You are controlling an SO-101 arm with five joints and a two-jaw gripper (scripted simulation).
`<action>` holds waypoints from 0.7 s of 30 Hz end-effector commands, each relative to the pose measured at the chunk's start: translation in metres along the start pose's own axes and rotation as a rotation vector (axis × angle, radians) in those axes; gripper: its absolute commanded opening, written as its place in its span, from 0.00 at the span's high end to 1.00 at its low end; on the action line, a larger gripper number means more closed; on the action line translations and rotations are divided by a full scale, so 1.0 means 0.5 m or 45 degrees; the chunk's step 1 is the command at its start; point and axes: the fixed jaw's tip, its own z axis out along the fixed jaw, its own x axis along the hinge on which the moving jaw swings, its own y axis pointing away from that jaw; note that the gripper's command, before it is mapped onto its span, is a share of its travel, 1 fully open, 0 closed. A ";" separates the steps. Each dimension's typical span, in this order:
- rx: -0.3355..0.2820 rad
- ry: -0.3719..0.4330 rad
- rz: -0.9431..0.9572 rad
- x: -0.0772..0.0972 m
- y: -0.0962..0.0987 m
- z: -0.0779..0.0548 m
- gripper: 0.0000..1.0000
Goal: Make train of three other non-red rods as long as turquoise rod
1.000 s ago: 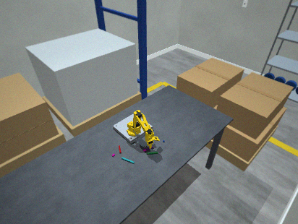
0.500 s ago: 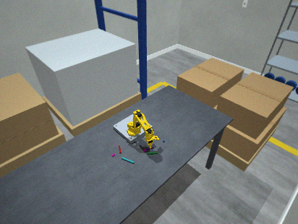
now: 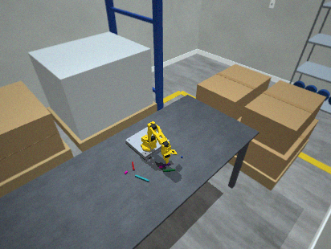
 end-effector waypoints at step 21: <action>0.023 -0.007 -0.006 -0.003 -0.003 -0.039 0.83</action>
